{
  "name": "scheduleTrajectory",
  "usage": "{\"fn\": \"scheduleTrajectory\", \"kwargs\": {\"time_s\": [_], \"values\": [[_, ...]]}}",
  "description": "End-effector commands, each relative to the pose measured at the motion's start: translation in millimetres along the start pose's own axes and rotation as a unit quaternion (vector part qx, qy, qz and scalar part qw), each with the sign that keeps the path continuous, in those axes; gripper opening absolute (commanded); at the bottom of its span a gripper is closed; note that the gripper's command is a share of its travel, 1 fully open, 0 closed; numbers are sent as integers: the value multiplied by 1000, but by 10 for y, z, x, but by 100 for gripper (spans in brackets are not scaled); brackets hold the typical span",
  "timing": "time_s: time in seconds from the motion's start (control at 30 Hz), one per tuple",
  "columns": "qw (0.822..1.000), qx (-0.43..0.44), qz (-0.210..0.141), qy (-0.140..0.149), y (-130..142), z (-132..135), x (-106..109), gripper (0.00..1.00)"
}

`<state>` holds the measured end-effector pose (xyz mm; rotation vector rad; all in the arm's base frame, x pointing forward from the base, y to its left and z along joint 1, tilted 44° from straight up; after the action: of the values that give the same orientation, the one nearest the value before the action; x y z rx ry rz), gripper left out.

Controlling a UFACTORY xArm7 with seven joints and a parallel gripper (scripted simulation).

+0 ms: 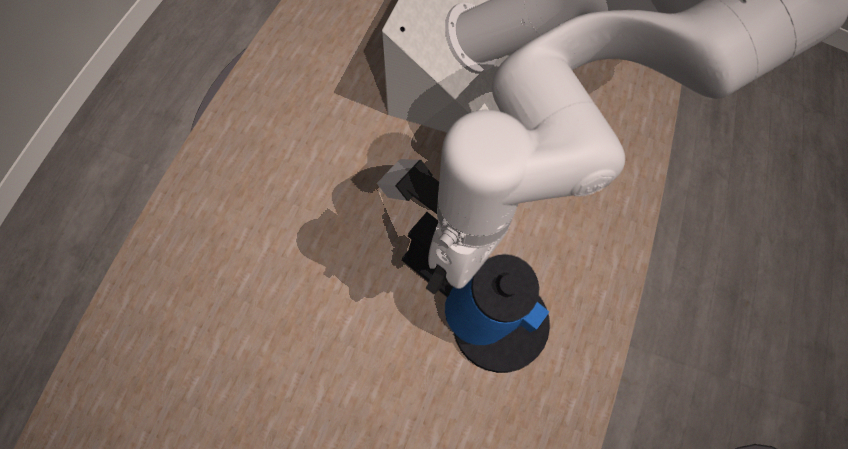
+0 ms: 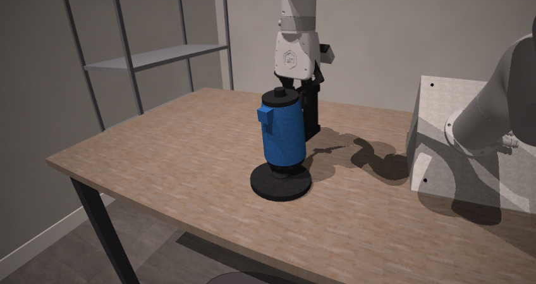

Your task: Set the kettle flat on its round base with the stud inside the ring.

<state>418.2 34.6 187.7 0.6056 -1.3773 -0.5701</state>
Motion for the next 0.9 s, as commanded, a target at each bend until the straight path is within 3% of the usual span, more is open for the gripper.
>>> {"fn": "scheduleTrajectory", "kwargs": {"time_s": [0.0,0.87], "values": [[1000,0,1,-3,80,20,22,0],[1000,0,1,-3,279,93,22,0]]}}
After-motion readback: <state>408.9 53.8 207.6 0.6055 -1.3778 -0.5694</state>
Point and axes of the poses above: the point where the finger pads meet when closed, its own x axis back along the fingers, its own z axis across the jaws, y = z × x, the point moved 8 cm from there along x, back along the fingers, and after that the axes turned 12 degrees about x, right-handed, at the moved point
